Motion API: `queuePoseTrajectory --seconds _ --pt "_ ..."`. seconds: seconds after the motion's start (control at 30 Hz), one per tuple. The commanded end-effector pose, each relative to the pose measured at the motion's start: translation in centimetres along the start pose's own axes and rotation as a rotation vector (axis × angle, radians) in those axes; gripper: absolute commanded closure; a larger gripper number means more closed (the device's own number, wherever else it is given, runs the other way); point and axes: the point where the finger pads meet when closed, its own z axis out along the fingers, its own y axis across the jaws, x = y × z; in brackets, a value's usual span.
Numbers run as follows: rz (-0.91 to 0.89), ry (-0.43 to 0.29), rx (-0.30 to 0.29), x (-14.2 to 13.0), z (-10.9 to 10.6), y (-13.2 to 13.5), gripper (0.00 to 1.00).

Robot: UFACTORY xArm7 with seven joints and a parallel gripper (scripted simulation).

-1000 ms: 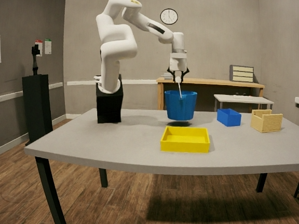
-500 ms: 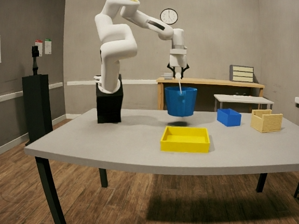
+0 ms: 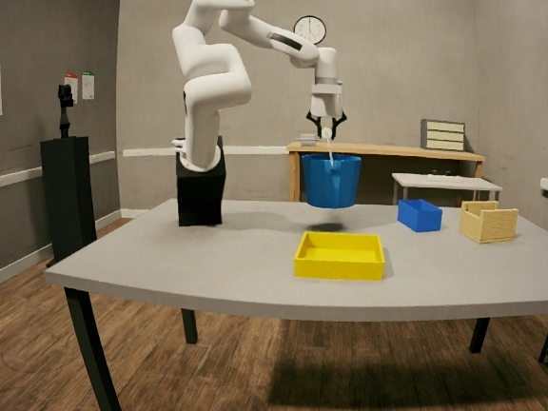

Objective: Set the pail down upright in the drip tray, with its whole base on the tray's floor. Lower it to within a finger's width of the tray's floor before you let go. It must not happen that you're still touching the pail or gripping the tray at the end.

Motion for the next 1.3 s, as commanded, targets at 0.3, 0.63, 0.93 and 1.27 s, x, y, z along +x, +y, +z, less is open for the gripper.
queuePoseTrajectory --seconds 0.3,0.63,0.93,1.27 --pt "-0.001 -0.004 0.004 -0.1 -0.94 -0.11 1.0" --pt "-0.001 -0.004 0.004 -0.1 -0.98 -0.11 1.0" --pt "-0.001 -0.004 0.004 -0.1 -0.98 -0.11 1.0" --pt "-0.001 -0.004 0.004 -0.1 -0.98 -0.11 1.0"
